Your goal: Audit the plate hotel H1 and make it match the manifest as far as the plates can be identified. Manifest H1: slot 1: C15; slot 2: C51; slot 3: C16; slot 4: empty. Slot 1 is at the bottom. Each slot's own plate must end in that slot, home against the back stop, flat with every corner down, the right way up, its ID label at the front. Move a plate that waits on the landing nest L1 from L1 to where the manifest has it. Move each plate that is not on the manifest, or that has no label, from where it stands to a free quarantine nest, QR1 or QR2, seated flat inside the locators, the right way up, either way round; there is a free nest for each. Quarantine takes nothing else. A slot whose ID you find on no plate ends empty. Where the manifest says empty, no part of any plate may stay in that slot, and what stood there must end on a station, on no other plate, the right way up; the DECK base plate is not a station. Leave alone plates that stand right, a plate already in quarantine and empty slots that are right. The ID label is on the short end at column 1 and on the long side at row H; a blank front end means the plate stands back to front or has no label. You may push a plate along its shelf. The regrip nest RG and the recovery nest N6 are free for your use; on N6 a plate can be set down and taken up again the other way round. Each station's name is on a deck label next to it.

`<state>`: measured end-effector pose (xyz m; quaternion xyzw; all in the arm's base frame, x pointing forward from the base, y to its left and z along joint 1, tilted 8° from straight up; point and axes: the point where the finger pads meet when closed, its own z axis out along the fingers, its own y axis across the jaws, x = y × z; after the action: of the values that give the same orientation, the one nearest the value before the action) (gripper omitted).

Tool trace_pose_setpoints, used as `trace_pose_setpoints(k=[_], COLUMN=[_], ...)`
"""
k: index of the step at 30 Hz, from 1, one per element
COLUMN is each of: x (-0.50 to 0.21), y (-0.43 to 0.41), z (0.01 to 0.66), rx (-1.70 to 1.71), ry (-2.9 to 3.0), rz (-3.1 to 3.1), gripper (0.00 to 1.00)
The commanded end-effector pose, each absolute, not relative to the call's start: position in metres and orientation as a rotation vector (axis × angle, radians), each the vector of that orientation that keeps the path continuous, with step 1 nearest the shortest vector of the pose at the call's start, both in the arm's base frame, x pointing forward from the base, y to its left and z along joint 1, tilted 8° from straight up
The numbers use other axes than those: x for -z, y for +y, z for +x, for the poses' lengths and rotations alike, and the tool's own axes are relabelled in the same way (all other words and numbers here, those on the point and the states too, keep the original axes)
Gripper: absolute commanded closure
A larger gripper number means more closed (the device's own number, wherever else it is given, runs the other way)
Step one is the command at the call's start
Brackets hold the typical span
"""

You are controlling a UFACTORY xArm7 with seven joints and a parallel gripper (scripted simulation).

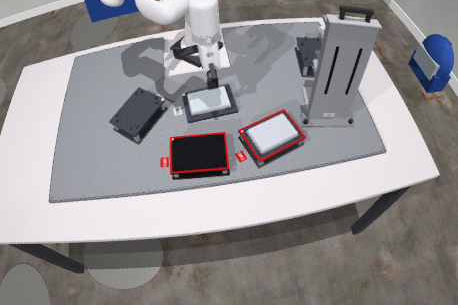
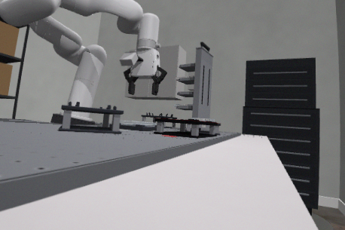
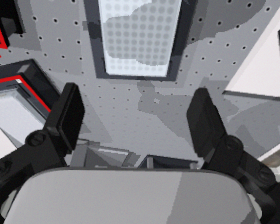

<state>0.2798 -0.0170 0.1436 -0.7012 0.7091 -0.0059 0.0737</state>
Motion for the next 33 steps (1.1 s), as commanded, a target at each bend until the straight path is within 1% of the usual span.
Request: trace_pose_setpoints(k=[1,33], x=[-0.159,-0.251], y=[-0.019,-0.028], z=[0.279,0.268], rx=[0.021,0.021], ry=[2.130,2.129], rz=[-2.103,-2.103], gripper=[0.00,0.00])
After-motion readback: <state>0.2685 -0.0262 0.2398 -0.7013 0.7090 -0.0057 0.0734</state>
